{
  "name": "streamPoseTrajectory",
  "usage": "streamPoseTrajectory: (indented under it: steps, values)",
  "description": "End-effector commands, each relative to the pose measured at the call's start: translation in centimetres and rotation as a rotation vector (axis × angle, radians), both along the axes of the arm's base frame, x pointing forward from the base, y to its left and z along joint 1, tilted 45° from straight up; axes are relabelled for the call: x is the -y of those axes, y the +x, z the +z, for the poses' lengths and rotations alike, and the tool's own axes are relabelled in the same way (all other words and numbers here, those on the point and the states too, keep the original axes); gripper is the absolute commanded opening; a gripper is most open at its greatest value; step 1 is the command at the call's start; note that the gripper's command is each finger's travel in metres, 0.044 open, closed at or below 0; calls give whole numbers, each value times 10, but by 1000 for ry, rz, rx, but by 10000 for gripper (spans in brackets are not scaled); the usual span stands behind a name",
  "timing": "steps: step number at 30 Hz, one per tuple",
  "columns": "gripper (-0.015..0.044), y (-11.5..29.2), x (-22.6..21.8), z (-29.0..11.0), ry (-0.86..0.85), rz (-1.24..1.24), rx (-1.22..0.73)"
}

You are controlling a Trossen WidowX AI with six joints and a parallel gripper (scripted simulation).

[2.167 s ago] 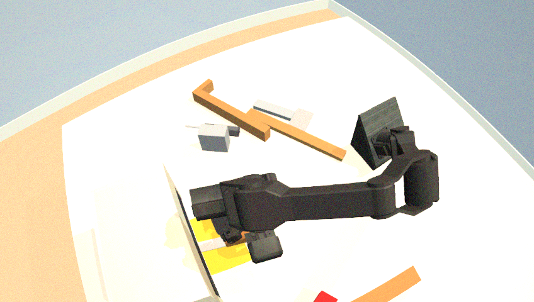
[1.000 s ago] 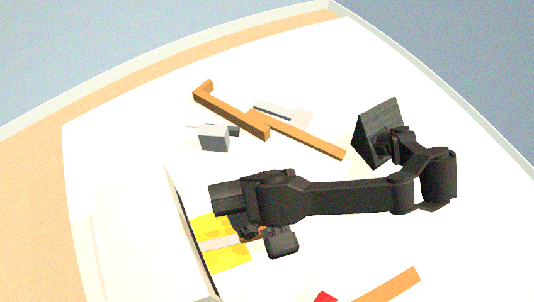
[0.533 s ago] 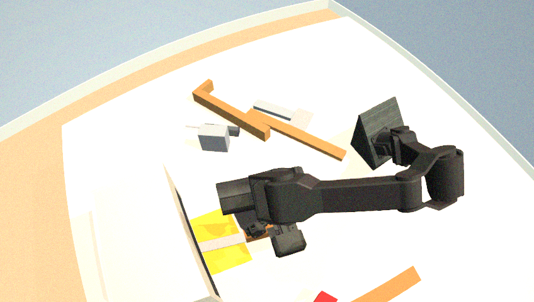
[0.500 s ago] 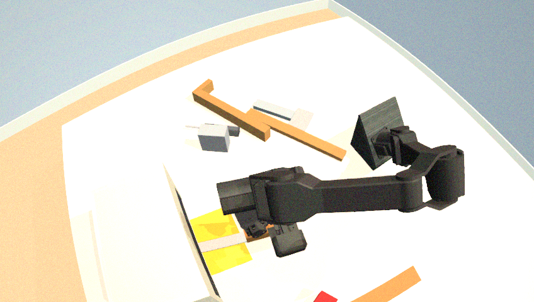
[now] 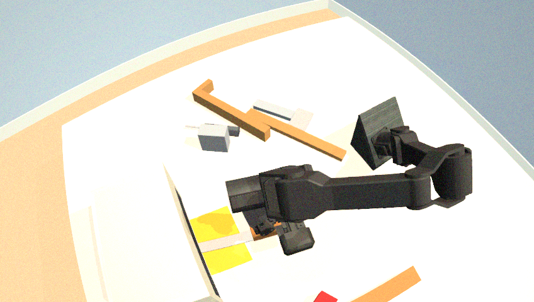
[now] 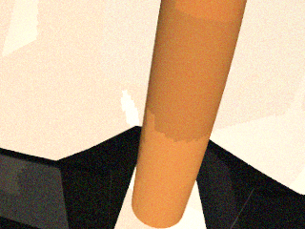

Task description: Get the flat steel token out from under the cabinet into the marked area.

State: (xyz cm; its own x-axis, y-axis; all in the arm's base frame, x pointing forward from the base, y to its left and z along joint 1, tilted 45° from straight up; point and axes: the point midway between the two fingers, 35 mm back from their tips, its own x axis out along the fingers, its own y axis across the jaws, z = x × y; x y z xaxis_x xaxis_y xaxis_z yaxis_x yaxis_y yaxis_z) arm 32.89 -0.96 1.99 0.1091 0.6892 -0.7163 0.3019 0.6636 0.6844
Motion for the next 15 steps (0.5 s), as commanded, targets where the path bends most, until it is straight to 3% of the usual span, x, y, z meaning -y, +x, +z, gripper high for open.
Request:
streamPoseTrajectory:
  steps: [1, 15]
  values:
    - [0, -5, -2, 0, 1, 2, -4]
    - [0, -19, -6, 2, 1, 2, -5]
